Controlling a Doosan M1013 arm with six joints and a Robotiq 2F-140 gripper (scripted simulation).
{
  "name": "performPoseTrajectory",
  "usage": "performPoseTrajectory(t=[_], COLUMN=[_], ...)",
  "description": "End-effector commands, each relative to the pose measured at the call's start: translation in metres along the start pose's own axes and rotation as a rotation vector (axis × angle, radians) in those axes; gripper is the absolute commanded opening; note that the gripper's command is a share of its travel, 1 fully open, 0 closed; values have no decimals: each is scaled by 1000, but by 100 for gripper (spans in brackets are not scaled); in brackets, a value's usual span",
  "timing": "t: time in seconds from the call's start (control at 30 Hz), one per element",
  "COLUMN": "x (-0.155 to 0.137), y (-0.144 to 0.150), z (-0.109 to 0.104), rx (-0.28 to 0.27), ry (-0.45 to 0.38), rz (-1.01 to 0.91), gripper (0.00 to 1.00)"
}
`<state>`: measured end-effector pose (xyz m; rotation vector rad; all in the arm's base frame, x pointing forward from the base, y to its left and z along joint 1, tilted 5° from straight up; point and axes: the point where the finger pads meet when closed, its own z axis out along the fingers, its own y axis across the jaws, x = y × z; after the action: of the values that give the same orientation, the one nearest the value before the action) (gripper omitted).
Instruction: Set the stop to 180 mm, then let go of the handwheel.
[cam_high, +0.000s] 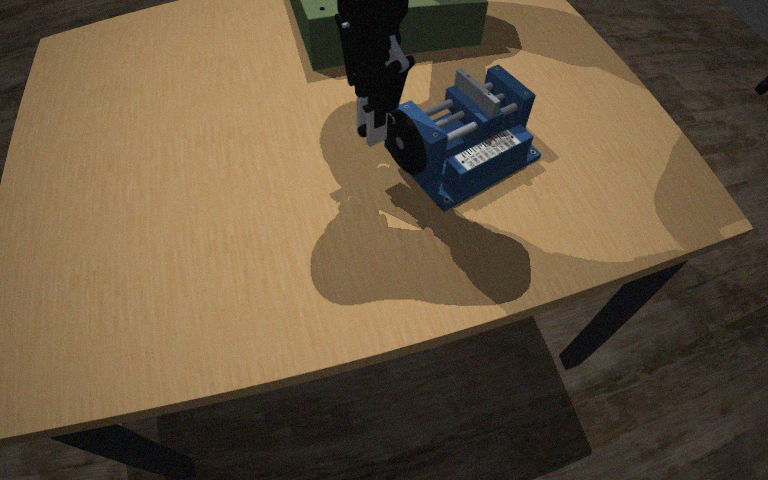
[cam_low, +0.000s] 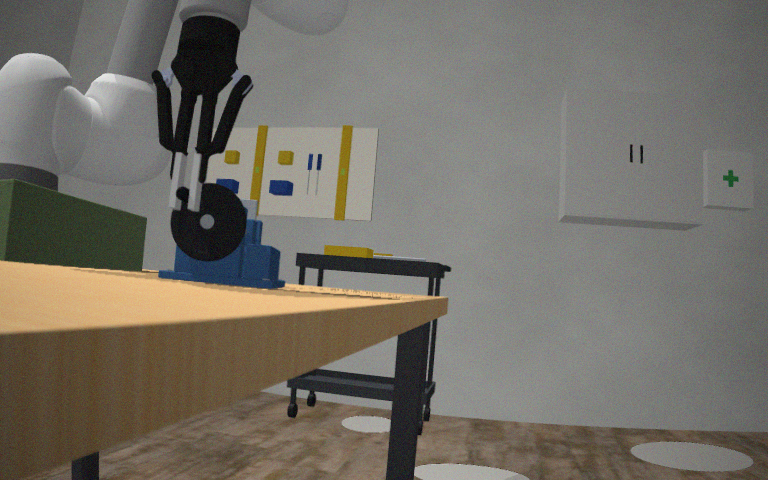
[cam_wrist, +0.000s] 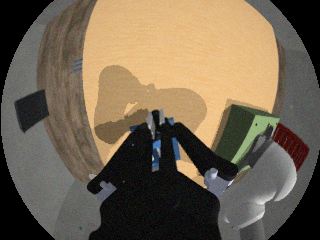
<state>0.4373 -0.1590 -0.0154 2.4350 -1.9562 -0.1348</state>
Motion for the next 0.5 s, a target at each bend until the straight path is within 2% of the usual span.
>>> performPoseTrajectory(t=[0.0, 0.47], x=[0, 0], y=[-4, -16], z=[-3, -8], rx=[2, 2], ry=[0, 0], rz=[1, 1], gripper=[4, 4])
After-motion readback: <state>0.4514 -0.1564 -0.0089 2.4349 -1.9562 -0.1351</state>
